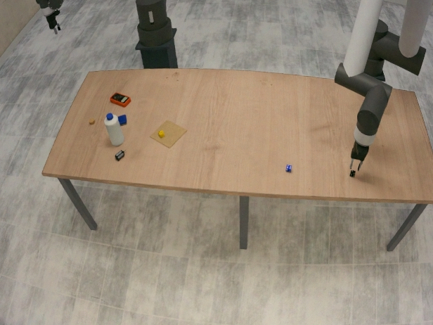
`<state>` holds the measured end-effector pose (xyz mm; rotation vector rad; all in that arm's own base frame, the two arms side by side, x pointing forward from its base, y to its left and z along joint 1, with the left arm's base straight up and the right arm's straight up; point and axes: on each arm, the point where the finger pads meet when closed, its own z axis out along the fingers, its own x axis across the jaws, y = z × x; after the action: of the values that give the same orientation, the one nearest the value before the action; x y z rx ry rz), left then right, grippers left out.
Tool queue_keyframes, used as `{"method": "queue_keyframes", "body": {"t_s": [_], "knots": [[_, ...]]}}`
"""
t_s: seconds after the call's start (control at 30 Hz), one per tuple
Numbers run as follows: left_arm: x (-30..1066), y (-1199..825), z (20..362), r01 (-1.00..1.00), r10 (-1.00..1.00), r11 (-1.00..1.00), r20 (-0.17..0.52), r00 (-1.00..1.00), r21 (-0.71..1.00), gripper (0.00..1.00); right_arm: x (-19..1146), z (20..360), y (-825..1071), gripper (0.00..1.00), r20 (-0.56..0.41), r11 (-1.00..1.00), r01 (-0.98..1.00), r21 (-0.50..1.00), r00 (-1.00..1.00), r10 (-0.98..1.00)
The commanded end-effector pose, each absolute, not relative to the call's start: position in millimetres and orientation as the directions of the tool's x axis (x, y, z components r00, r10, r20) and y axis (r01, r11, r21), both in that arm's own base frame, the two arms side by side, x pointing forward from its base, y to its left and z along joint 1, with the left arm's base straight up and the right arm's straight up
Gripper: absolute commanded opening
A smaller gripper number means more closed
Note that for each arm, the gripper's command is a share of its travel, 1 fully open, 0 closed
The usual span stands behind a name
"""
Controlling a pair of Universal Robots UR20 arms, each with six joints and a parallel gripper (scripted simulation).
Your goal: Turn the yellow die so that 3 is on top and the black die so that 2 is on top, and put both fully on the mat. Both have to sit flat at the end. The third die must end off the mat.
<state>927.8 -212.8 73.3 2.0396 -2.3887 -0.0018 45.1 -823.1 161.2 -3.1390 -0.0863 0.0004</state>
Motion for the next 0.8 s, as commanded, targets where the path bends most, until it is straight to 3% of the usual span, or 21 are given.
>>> {"method": "queue_keyframes", "body": {"t_s": [0.0,0.77], "knots": [[928,-213,65,-0.988,-0.988,0.157,0.000,-0.157,0.000,0.79,45,162,-824,1.00,0.000,-0.998,0.055,0.000,0.998,0.055],[928,-213,51,-0.988,-0.988,0.157,0.000,-0.157,0.000,0.79,45,162,-824,1.00,0.000,-0.998,0.055,0.000,0.998,0.055]]}}
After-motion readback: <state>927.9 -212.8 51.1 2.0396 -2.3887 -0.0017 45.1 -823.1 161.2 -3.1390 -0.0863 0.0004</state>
